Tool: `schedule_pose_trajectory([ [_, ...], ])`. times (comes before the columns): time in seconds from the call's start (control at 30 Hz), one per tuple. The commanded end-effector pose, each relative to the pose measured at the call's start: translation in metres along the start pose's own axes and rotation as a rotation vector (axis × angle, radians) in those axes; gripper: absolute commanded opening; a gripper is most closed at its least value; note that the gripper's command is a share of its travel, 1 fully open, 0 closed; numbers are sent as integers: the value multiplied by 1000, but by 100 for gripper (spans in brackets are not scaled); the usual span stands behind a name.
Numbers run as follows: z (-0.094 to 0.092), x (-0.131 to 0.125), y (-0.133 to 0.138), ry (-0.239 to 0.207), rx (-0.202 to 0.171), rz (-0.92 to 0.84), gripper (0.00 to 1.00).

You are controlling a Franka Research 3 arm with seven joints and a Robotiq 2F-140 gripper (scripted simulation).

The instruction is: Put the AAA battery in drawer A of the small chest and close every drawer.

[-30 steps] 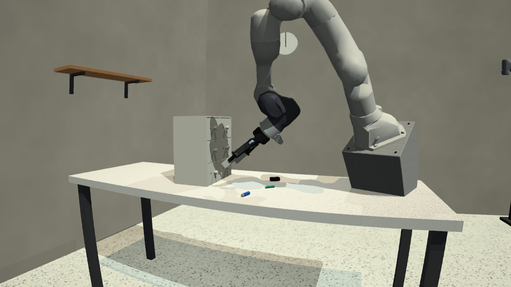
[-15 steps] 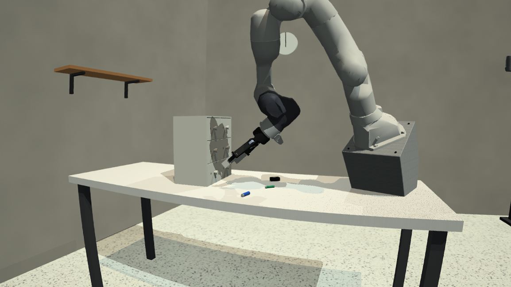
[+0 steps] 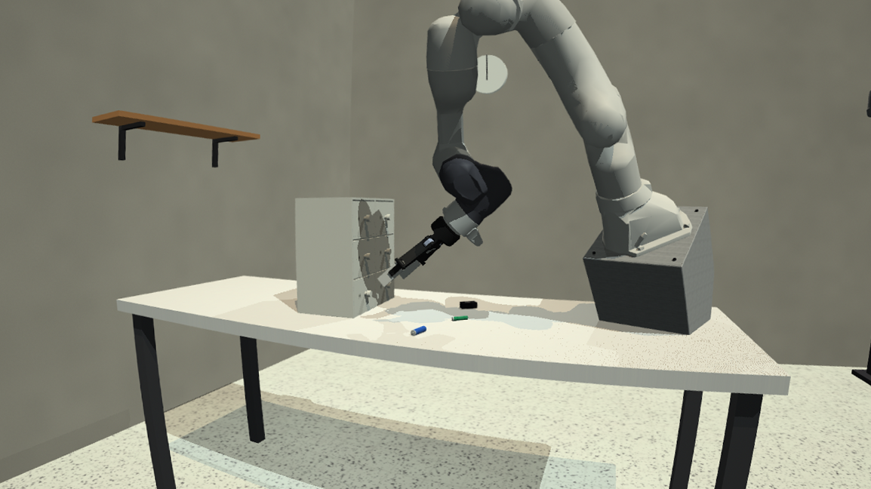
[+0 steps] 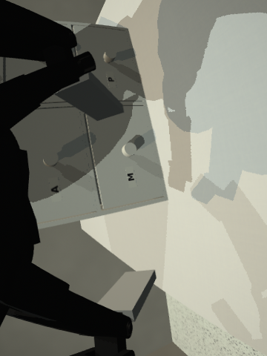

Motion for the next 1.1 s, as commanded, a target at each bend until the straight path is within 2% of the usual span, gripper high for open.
schedule_pose_trajectory([
  [0.0, 1, 0, 0, -3, 0, -3, 100],
  [0.43, -1, -2, 0, -5, 0, -3, 100],
  [0.67, -20, -23, 2, -39, 8, -10, 100],
  [0.73, -23, -27, 2, -26, 19, -5, 100],
  [1.07, -30, -34, 3, -24, 20, -4, 100],
])
Point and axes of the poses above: the point where the finger pads meet when closed, its own z axis out along the fingers, its own y axis across the jaws, x = y × z, the point moved 3 cm from there along -z, back along the fingers, and after that the axes turned 2 degrees about z, right-handed, at the moved point
